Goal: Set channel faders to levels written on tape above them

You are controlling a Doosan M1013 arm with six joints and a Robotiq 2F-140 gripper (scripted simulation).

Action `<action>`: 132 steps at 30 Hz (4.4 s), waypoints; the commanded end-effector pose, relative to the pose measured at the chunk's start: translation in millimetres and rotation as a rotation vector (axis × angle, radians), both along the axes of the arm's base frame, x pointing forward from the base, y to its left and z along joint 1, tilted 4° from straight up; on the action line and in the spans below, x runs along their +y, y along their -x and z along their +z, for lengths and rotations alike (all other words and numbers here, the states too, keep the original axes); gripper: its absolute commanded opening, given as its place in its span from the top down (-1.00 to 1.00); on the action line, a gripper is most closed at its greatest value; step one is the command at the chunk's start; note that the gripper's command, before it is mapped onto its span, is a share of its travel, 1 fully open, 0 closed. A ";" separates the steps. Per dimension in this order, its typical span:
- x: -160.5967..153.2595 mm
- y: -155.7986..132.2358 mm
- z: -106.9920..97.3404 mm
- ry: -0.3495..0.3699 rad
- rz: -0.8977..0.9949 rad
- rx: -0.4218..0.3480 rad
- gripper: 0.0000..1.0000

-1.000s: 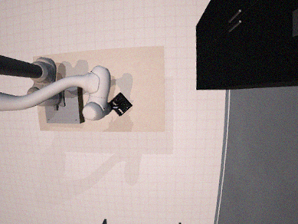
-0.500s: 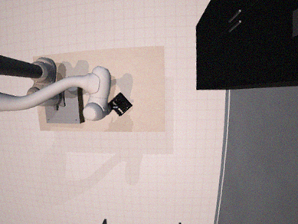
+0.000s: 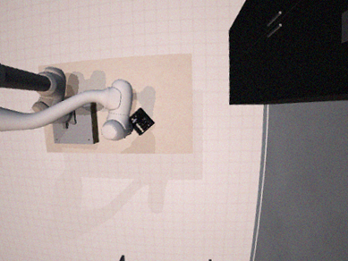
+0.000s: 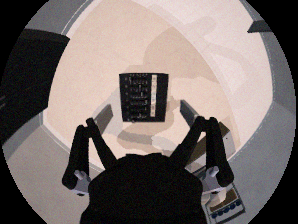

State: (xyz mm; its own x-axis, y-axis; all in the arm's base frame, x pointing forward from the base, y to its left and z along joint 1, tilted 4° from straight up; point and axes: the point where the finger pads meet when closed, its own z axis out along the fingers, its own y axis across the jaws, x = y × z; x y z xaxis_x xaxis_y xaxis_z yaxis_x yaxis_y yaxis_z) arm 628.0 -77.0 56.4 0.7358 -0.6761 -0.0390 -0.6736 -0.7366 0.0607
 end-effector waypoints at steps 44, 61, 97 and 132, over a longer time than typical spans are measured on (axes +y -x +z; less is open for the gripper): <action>-24.5 -7.0 -40.0 -0.127 1.483 -0.001 1.00; -24.5 -6.9 -40.2 -0.127 1.483 -0.001 1.00; -24.5 -5.8 -57.2 -0.128 1.483 -0.001 1.00; -24.5 -5.3 -64.0 -0.128 1.483 -0.001 1.00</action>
